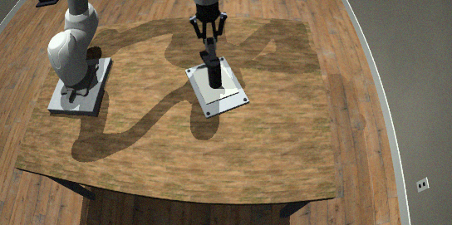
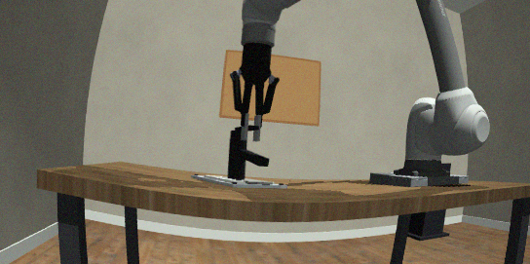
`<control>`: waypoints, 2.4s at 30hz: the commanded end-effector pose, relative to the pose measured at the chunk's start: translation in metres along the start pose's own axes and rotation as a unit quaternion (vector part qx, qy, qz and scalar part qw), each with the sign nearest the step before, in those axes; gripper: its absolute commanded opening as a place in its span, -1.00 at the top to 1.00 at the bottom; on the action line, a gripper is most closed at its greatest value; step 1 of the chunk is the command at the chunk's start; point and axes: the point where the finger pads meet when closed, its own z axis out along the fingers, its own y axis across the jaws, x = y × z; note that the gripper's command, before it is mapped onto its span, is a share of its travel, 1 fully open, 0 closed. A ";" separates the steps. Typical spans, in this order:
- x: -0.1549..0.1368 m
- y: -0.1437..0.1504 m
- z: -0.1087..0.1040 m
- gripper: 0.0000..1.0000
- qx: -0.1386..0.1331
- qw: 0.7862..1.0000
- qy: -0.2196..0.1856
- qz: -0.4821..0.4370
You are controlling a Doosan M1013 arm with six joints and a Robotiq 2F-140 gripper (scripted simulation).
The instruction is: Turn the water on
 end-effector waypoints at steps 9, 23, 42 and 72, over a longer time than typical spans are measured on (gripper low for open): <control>0.000 0.000 0.000 1.00 0.000 1.000 0.000 0.000; 0.000 0.000 0.000 1.00 0.000 1.000 0.000 0.000; 0.000 0.000 0.000 1.00 0.000 1.000 0.000 0.000; -0.001 0.000 -0.007 1.00 0.000 1.000 0.000 0.000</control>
